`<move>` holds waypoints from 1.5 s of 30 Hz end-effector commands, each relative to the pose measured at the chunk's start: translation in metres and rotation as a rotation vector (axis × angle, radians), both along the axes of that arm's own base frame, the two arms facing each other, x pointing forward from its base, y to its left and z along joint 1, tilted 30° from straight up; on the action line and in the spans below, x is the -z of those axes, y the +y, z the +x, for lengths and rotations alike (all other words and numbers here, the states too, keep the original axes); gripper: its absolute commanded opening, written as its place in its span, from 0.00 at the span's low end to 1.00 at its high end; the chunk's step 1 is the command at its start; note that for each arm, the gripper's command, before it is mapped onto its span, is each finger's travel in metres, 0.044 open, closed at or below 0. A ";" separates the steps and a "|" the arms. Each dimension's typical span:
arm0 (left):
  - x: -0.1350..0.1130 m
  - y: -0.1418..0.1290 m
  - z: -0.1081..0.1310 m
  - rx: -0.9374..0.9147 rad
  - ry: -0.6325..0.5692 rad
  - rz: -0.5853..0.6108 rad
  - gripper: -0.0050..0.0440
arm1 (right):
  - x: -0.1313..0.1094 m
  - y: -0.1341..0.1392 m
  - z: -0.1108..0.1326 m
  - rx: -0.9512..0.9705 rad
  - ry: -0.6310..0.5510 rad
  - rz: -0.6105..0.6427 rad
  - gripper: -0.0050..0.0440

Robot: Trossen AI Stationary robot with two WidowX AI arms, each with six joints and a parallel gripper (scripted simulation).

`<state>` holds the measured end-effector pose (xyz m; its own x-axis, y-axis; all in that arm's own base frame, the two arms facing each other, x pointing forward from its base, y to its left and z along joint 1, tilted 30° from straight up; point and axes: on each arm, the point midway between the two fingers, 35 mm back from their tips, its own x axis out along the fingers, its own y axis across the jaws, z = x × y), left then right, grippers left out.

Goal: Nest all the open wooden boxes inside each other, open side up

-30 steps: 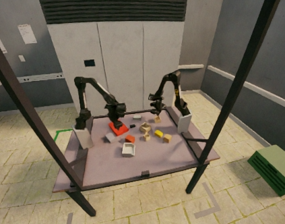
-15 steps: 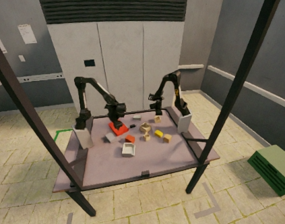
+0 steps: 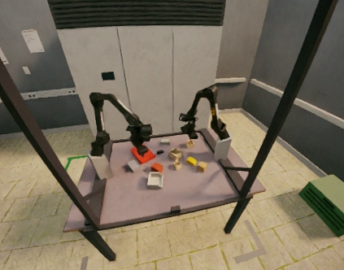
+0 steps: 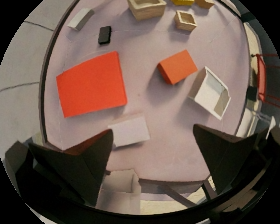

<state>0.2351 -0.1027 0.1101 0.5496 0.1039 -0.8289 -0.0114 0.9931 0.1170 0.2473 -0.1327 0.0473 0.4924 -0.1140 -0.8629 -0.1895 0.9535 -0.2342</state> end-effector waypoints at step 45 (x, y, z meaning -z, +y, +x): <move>-0.005 -0.001 0.001 -0.003 -0.012 -0.014 0.92 | 0.034 -0.004 0.021 -0.011 -0.005 -0.006 0.58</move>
<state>0.2351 -0.1027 0.1101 0.5496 0.1039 -0.8289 -0.0114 0.9931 0.1170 0.2668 -0.1364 0.0106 0.4908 -0.1092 -0.8644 -0.2014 0.9510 -0.2345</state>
